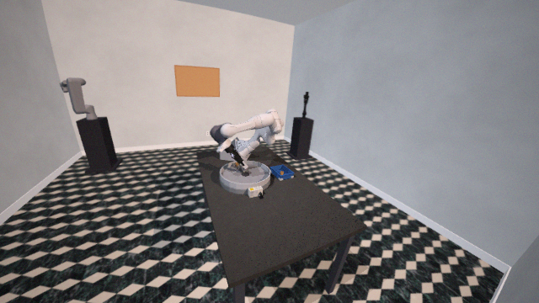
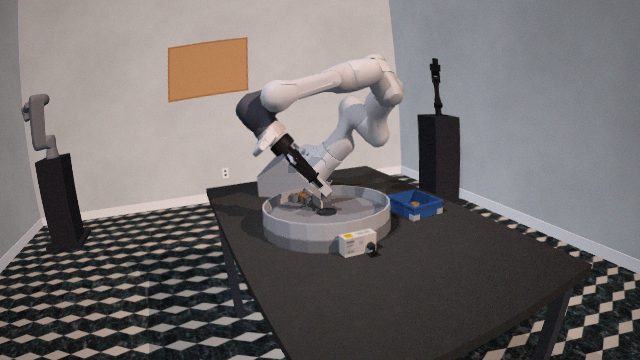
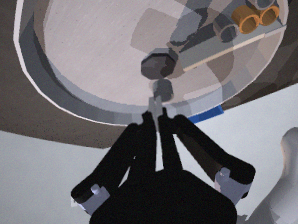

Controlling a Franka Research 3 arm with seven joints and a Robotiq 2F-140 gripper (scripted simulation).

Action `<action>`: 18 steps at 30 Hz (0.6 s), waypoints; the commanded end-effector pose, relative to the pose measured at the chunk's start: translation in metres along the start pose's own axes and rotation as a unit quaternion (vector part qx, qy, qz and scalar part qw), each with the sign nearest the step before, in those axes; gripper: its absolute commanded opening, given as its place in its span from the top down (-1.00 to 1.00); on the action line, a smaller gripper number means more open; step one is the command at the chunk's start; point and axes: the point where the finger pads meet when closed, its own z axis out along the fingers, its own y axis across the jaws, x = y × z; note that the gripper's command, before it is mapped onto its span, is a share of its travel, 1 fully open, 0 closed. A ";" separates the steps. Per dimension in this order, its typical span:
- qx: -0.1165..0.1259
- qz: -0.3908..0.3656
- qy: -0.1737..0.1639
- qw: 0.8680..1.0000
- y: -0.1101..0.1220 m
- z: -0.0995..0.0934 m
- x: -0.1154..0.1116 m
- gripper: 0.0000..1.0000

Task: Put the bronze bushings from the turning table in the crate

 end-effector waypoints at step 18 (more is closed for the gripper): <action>0.001 -0.002 -0.001 1.000 0.000 0.012 0.010 1.00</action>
